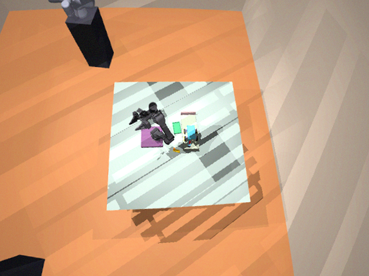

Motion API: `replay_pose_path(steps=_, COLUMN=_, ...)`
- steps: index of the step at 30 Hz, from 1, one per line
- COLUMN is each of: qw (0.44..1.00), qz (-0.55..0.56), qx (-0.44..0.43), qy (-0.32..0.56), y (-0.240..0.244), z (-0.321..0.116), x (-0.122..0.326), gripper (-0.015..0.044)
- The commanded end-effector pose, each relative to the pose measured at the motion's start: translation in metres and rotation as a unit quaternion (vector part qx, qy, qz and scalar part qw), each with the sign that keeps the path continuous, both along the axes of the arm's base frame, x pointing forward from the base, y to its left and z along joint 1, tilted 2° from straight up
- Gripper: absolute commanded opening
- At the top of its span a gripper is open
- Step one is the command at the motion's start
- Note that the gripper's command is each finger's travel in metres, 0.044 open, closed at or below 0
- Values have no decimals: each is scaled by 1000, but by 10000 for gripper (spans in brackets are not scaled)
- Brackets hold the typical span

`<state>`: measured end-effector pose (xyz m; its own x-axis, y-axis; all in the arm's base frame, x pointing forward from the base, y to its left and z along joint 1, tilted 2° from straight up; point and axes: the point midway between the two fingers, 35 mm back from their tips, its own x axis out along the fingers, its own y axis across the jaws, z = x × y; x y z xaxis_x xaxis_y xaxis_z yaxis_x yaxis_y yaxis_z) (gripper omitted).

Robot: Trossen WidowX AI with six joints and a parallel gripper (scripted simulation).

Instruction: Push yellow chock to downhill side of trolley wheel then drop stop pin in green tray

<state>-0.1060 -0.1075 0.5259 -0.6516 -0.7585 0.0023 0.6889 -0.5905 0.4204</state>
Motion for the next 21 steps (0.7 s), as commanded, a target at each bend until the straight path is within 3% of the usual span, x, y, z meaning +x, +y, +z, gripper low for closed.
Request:
replay_pose_path(steps=1, qw=1000, qz=-3, qx=-1, qy=-1, y=1, z=0, x=-1, gripper=374)
replay_pose_path(steps=8, qw=991, qz=-121, qx=-47, qy=-41, y=43, z=-7, x=-36, gripper=190)
replay_pose_path(steps=21, qw=920, qz=-358, qx=-134, qy=-88, y=147, z=-30, x=-67, gripper=190)
